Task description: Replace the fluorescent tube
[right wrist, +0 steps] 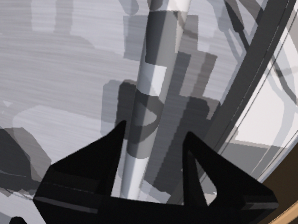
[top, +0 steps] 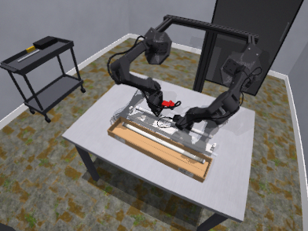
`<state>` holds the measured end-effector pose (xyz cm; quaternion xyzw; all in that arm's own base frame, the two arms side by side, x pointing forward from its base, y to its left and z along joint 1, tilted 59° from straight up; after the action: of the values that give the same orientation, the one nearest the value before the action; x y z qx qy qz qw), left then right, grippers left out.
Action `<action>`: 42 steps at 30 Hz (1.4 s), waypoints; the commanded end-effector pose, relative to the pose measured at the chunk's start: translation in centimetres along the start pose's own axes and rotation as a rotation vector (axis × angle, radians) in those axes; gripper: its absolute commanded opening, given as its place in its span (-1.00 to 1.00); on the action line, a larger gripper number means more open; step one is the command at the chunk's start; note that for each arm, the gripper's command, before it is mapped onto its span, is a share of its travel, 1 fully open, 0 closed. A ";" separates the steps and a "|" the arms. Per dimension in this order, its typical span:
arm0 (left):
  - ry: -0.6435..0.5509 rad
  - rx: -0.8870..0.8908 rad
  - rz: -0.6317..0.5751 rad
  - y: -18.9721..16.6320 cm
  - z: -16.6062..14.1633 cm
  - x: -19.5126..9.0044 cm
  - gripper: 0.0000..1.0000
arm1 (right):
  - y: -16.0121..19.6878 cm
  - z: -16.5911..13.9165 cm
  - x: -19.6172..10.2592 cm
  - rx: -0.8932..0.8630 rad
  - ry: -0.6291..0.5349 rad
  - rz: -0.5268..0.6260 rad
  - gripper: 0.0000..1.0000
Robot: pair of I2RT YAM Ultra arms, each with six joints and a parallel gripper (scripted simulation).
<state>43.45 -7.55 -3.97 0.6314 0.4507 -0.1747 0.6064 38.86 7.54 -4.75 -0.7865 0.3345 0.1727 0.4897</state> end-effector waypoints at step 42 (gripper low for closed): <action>-0.032 0.028 -0.001 -0.3 0.8 -0.8 -0.78 | -2.0 -1.0 1.3 -0.007 -0.022 0.236 -0.02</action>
<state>43.45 -7.55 -3.97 0.6314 0.4507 -0.1747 0.6064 40.01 6.69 -2.97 -0.7385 0.4328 0.2360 0.4600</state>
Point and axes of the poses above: on each arm, the point where the finger pads meet when closed, its own x axis out along the fingers, its own y axis across the jaws, z = x × y, the point moved 7 cm from there along -x, back along the fingers, and after that the axes turned 6 degrees about -x, right-handed, at the moved point
